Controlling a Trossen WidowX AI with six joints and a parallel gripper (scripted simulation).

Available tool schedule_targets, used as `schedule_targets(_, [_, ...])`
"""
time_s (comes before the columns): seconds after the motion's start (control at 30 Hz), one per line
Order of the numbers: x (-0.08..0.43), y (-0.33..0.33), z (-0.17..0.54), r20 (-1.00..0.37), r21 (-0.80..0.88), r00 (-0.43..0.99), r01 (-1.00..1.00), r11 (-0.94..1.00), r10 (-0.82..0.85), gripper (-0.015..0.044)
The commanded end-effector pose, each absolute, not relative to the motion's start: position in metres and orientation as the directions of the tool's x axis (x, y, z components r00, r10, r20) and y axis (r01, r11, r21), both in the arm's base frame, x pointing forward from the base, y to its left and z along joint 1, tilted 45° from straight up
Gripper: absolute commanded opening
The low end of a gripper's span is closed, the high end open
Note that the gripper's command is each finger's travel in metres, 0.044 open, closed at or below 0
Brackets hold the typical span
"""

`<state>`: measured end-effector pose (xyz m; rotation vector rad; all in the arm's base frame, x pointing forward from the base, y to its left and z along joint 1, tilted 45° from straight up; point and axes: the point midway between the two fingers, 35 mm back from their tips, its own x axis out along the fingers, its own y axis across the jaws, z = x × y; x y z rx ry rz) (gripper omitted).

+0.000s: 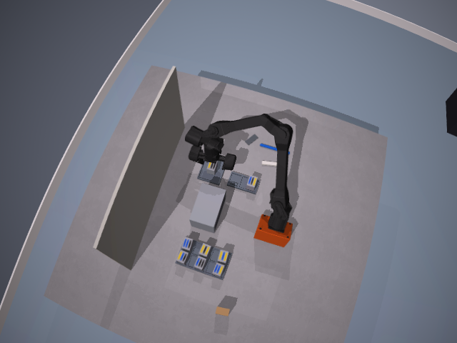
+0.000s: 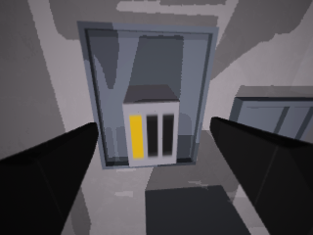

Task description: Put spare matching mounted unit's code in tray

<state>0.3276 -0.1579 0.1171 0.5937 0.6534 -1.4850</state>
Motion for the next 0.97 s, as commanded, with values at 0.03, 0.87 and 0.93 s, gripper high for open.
schedule_targets(0.03, [0.333,-0.107,0.166,-0.716,-0.025,-0.003,0.999,0.021,-0.698,0.044])
schedule_targets(0.87, [0.33,-0.092,0.181,-0.717,-0.027,0.0,0.999,0.027,-0.697,0.044])
schedule_targets(0.93, [0.33,-0.092,0.181,-0.717,-0.027,0.0,0.999,0.027,-0.697,0.044])
